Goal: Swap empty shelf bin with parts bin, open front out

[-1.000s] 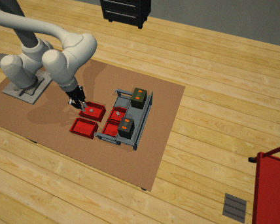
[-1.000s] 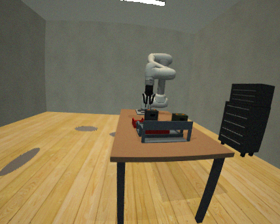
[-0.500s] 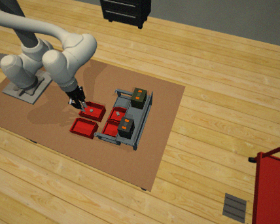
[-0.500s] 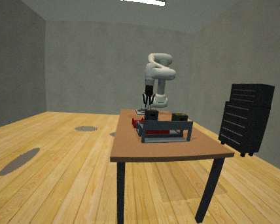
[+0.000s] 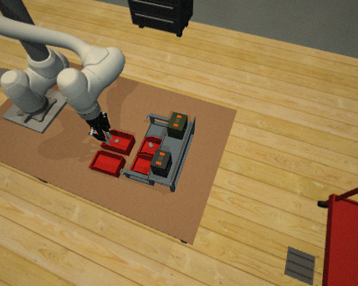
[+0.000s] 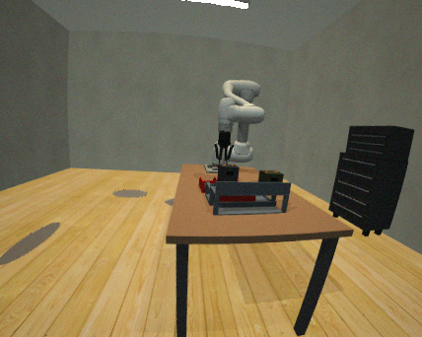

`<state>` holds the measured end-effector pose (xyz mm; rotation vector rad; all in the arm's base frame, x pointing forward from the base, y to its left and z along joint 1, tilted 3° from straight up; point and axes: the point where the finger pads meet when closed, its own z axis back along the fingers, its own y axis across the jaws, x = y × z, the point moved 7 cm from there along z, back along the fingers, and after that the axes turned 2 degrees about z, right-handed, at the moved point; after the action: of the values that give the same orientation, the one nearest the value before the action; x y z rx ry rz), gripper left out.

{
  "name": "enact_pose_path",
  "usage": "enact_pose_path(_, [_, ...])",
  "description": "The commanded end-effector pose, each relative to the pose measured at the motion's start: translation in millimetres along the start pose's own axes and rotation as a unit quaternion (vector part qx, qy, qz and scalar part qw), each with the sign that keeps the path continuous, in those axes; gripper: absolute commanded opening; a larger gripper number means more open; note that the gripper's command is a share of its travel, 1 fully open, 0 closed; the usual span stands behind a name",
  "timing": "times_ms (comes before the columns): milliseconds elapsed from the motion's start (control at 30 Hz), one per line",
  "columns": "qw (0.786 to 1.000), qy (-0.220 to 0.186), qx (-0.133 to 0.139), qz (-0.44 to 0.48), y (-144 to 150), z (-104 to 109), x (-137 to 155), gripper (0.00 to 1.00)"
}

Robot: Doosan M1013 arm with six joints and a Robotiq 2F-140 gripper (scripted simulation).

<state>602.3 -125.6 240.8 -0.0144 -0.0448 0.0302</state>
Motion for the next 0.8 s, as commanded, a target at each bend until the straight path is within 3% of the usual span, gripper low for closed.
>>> enact_pose_path(0, [1.0, 0.001, -0.002, 0.002, 1.1, -11.1, -0.6, 0.24])
enact_pose_path(767, [1.0, 0.001, -0.002, 0.002, 0.9, -43.2, -0.6, 0.24])
